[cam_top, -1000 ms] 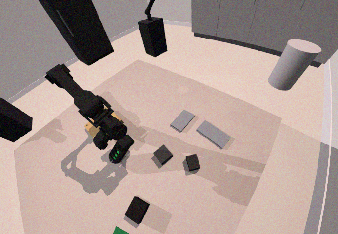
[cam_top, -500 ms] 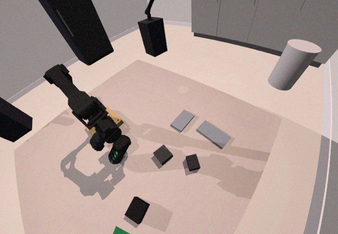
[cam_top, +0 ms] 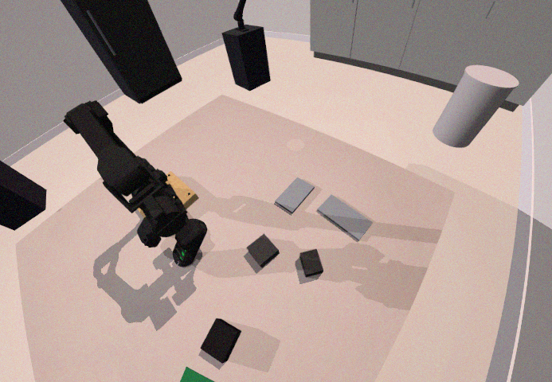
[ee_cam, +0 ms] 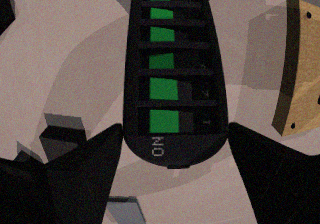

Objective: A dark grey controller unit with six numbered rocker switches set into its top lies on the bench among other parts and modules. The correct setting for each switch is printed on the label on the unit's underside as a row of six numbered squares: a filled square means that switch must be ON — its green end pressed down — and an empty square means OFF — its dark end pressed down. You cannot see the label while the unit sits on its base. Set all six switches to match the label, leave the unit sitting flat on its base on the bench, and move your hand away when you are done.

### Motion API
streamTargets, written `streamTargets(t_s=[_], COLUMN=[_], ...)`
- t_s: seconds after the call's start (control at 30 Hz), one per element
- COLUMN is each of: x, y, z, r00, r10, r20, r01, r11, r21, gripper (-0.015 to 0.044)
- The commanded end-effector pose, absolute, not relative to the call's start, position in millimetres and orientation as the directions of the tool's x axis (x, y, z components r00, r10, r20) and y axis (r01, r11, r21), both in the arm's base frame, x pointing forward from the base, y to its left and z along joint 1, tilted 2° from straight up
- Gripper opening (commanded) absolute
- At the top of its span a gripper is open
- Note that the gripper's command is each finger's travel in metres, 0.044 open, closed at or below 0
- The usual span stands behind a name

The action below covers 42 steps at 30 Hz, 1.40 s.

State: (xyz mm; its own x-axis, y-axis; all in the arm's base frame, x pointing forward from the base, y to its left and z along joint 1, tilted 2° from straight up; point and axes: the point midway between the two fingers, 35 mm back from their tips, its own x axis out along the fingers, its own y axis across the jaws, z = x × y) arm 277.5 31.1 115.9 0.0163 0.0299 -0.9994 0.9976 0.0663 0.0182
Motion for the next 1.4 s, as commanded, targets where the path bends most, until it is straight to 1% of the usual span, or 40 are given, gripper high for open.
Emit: streamTargets(t_s=[0.0,1.37], x=[279,280], y=[26,-6], z=[120,134], r00=[0.024,0.018], r10=[0.030,0.115], r20=[-0.999,-0.993], r01=[0.997,0.997], r11=[0.067,0.067], r21=[0.026,0.026], gripper=[0.0335,0.0335])
